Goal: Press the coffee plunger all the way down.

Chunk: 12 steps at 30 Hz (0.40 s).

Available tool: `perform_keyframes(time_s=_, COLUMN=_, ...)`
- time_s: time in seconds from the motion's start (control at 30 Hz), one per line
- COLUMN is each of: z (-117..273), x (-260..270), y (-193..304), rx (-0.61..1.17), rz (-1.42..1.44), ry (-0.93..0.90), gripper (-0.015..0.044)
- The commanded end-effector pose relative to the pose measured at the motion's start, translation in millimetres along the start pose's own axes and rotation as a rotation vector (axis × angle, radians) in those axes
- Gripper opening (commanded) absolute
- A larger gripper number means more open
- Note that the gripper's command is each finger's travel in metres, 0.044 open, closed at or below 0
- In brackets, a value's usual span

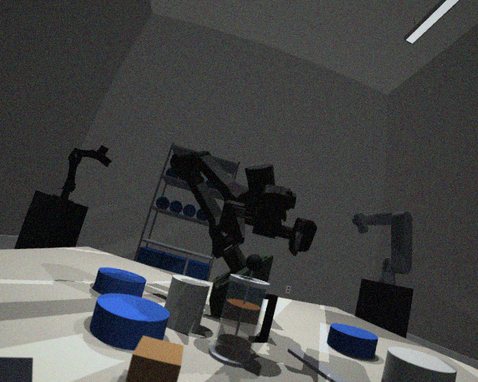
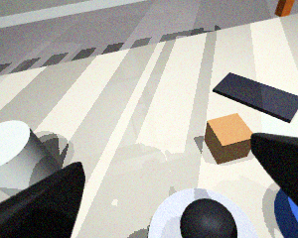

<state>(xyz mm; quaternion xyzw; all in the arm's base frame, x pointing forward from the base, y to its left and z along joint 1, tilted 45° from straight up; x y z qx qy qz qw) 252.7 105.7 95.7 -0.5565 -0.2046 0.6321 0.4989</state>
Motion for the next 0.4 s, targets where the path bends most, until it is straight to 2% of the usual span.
perform_keyframes(time_s=0.0, z=38.8, x=-3.0, y=-30.6, rx=-0.011, rz=-0.008, ry=0.009, gripper=0.0440)
perform_keyframes(time_s=0.37, z=44.9, x=-4.5, y=-33.5, rx=-0.014, rz=-0.006, ry=0.011, gripper=0.0440)
Point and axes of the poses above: the point midway between the two fingers, 35 mm back from their tips, its own z axis back along the fingers, its own x axis across the jaws, y = z × x, the point moved 6 cm from there along z, back along the fingers, and after that the axes turned 15 degrees about -z, right-handed, at the moved point
